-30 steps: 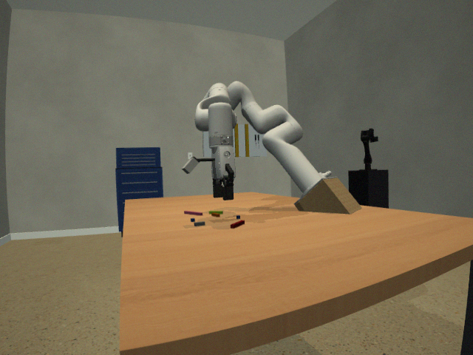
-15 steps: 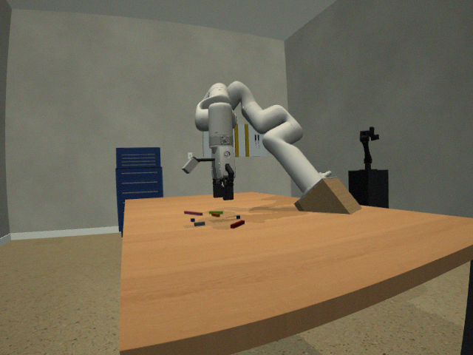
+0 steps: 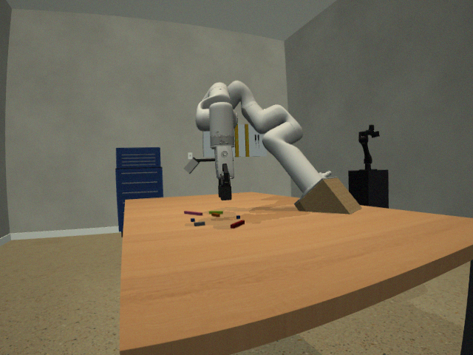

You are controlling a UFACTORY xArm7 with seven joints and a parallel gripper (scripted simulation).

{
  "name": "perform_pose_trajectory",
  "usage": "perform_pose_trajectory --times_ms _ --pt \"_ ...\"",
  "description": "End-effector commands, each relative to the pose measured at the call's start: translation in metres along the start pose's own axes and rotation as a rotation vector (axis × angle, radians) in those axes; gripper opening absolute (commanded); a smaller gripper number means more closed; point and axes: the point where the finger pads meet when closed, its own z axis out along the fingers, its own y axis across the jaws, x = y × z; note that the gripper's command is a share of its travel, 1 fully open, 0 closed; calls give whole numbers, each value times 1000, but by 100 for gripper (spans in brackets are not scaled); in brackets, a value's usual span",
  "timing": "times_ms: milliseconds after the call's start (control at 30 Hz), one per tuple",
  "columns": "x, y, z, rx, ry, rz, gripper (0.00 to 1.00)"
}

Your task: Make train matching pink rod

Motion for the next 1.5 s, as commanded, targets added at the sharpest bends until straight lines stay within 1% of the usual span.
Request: perform_pose_trajectory --times_ms 0,433,500,567,633,1000,1067,1133,1200,1467 --pt "-2 -3 -1 3 12 152 100" --pt "-11 -9 -1 6 11 612 100" --pt "-11 -9 -1 6 11 612 100" --pt "-14 -10 -1 6 10 738 100" --pt "-15 -11 -1 7 10 787 100" --pt "-23 -16 -1 9 9 1182 100" --pt "-23 -16 -1 9 9 1182 100" --pt "-25 -17 -1 9 8 1309 100" --pt "-26 -18 -1 9 8 1357 100" --pt "-32 -21 -1 11 7 1645 100"
